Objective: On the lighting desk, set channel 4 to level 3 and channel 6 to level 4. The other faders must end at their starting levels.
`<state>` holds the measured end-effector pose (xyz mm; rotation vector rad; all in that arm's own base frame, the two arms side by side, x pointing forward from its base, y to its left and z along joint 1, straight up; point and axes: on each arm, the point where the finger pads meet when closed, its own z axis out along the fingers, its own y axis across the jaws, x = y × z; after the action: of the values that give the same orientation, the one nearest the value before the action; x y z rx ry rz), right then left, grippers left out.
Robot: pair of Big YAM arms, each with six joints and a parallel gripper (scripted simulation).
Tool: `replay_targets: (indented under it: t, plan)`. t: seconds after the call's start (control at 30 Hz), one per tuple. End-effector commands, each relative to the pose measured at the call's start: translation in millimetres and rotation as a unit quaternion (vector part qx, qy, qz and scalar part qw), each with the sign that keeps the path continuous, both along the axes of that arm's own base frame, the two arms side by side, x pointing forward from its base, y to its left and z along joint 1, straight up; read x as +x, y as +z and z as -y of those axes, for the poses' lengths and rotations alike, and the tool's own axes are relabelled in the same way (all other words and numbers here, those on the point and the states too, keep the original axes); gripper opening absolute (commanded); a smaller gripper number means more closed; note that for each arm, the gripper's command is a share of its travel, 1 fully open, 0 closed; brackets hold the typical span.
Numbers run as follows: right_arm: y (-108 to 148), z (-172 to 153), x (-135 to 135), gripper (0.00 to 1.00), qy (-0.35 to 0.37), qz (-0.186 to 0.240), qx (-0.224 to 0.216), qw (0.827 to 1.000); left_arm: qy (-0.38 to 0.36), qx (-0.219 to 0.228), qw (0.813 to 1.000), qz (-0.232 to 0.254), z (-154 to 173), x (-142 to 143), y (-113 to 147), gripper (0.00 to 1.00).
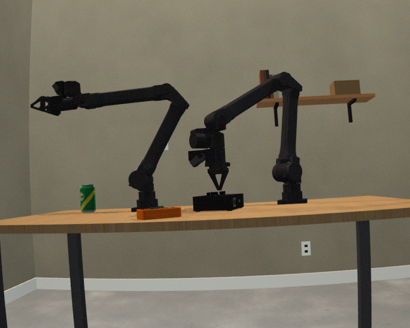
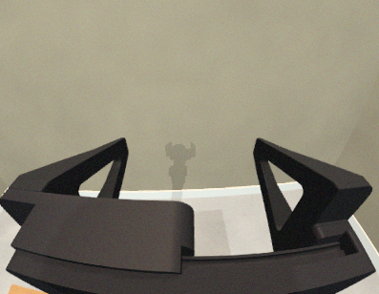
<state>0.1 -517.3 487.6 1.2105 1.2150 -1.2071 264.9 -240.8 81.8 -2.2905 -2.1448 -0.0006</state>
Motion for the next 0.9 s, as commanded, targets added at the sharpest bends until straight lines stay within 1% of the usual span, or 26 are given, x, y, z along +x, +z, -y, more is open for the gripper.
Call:
replay_targets:
  t: [0.0, 0.87]
  plan:
    - [41.0, 5.3, -2.5, 1.00, -0.003, 0.005, -0.028, 1.000, -0.003, -0.016, 1.000, 0.017, 5.7, 9.0, 12.4, 0.00]
    - [41.0, 5.3, -2.5, 1.00, -0.003, 0.005, -0.028, 1.000, -0.001, -0.013, 1.000, 0.014, 4.5, 7.7, 9.5, 0.00]
